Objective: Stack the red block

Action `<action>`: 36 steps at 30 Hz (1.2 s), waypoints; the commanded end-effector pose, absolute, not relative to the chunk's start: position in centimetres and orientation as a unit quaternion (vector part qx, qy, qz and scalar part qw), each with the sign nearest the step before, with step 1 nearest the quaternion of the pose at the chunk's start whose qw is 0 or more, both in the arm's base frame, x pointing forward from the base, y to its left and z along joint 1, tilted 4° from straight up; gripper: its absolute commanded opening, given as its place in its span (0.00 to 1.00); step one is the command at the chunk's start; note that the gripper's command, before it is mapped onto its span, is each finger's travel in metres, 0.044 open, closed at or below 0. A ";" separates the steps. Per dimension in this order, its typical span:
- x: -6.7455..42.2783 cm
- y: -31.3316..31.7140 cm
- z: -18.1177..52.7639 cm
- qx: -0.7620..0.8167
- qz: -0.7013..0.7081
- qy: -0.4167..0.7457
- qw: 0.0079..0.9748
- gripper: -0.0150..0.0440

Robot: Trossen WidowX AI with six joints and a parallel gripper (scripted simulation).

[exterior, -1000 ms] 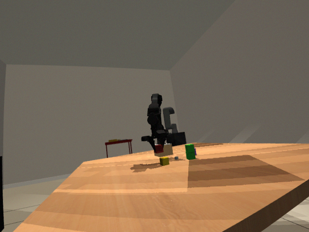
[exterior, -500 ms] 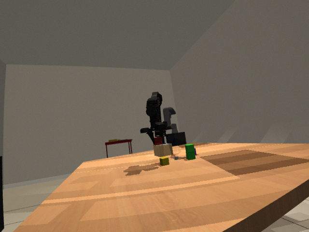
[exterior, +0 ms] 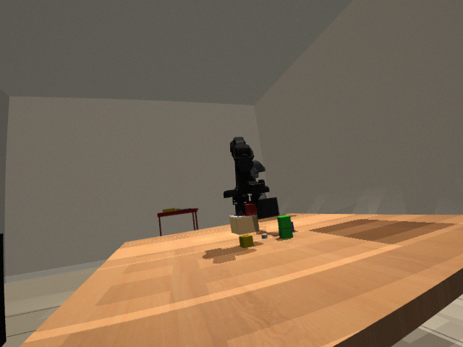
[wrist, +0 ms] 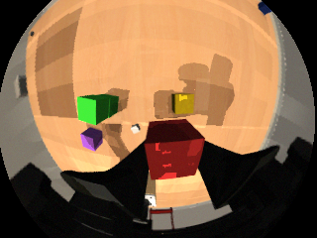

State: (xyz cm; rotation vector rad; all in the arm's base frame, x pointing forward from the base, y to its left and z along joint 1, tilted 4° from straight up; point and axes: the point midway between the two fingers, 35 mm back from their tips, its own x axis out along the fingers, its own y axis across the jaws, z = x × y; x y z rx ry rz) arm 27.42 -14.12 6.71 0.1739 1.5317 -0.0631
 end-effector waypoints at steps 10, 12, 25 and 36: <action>31.0 -8.5 7.7 0.079 -0.031 0.687 0.721 0.25; 31.4 -7.6 7.8 0.080 -0.032 0.687 0.721 0.25; 33.2 -1.5 8.4 0.083 -0.031 0.688 0.720 0.25; 33.5 -1.3 5.7 0.083 -0.031 0.688 0.720 0.25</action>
